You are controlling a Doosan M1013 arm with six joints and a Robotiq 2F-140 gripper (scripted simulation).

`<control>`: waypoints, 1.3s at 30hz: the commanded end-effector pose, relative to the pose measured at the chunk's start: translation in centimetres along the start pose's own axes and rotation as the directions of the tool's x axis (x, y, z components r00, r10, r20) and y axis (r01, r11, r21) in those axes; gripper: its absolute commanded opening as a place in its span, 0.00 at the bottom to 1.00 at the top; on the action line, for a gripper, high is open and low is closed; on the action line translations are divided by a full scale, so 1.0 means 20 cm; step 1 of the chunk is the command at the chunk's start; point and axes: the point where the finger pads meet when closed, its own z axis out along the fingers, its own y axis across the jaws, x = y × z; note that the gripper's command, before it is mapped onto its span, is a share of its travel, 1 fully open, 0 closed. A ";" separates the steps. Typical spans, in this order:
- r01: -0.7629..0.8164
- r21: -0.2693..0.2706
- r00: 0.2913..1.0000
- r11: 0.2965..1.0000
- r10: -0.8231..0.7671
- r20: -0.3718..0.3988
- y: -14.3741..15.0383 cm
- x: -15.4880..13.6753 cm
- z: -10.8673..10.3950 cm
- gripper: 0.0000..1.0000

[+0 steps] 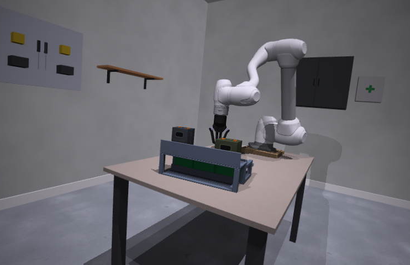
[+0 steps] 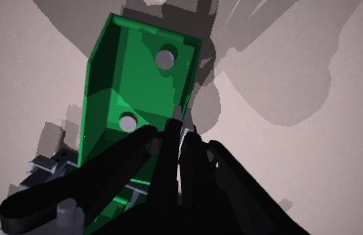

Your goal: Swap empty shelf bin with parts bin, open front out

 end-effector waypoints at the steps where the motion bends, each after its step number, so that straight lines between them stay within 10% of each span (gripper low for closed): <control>1: 0.000 0.000 1.000 1.000 0.000 0.000 0.00 0.00 0.00 0.10; 39: 0.000 0.000 1.000 1.000 0.000 0.000 0.00 0.00 -0.25 0.10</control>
